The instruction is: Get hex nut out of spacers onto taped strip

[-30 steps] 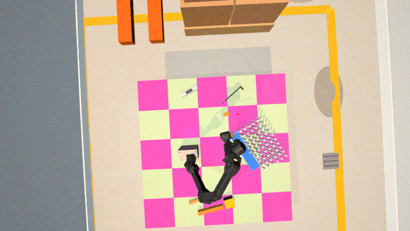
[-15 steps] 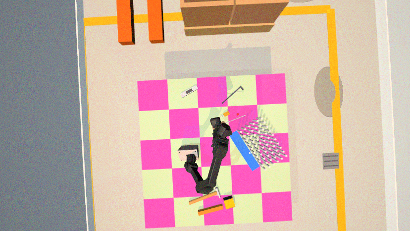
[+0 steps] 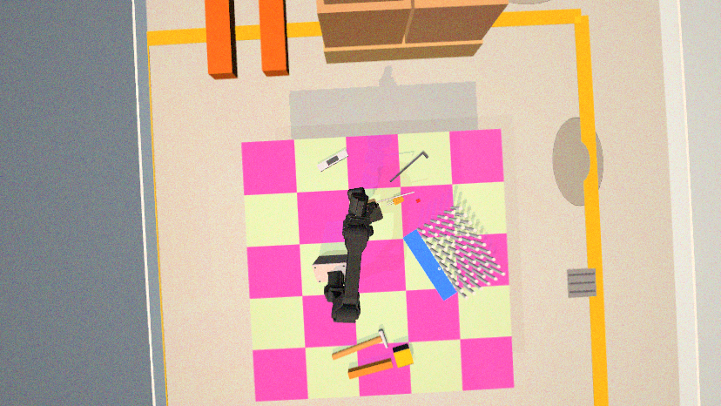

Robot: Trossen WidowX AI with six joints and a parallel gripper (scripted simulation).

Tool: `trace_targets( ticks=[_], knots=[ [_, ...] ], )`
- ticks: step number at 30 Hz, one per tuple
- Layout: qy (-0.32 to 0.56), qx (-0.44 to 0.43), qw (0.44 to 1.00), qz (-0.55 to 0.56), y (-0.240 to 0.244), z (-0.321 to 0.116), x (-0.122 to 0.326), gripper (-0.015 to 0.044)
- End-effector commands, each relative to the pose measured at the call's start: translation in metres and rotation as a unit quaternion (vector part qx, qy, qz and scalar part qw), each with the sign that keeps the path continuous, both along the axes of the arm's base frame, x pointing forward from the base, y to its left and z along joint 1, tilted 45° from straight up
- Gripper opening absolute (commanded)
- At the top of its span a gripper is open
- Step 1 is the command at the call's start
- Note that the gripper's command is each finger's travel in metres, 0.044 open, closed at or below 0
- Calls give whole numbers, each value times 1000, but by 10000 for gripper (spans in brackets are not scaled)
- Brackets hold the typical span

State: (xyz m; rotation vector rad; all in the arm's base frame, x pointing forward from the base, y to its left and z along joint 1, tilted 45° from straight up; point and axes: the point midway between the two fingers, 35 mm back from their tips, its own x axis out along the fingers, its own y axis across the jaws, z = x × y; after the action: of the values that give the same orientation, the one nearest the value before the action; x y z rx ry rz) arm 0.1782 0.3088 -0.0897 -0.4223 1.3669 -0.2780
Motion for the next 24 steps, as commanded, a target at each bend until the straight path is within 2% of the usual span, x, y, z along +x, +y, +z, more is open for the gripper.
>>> trace_targets(
  ticks=[1,20,24],
  knots=[
    [-11,1,1000,-2,9,-12,-17,0],
    [-123,-14,991,-45,20,-85,-121,0],
    [-134,-14,990,-48,19,-90,-129,0]
  ],
)
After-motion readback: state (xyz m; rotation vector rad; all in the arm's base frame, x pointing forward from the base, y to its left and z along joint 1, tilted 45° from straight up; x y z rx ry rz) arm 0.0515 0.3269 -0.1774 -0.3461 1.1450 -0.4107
